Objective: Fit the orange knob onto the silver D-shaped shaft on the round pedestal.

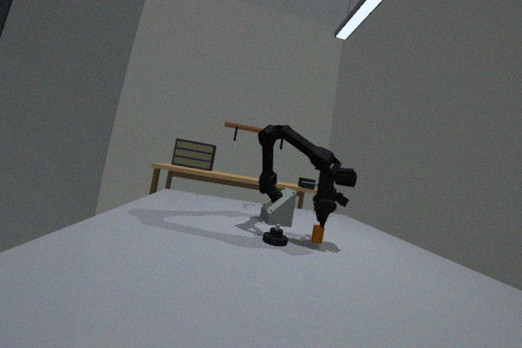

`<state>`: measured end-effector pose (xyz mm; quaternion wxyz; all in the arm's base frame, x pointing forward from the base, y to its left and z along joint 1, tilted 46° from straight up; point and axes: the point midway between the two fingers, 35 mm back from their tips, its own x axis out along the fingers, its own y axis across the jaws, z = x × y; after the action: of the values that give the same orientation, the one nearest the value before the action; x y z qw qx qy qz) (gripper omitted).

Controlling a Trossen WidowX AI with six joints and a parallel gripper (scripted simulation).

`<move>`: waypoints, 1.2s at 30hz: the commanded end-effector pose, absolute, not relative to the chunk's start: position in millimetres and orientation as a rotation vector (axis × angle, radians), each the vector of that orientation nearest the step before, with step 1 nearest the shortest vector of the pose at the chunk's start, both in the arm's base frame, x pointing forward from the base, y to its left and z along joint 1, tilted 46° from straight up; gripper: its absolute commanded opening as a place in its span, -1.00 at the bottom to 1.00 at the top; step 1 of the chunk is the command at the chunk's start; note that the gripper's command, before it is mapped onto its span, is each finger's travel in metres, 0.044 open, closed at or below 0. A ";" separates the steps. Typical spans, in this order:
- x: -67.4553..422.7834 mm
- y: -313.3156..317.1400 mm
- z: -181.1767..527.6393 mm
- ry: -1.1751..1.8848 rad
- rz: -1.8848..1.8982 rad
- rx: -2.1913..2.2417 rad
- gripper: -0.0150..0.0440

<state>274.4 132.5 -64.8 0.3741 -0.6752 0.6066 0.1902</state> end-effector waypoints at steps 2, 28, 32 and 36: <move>275.4 122.7 -73.3 1.564 0.486 -1.738 1.00; 282.3 93.1 -101.7 1.565 0.482 -1.740 1.00; 282.8 89.2 -105.0 1.566 0.481 -1.741 1.00; 282.9 89.0 -105.2 1.566 0.481 -1.741 0.82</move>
<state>284.3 93.3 -102.4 0.3729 -0.6757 0.6076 0.1879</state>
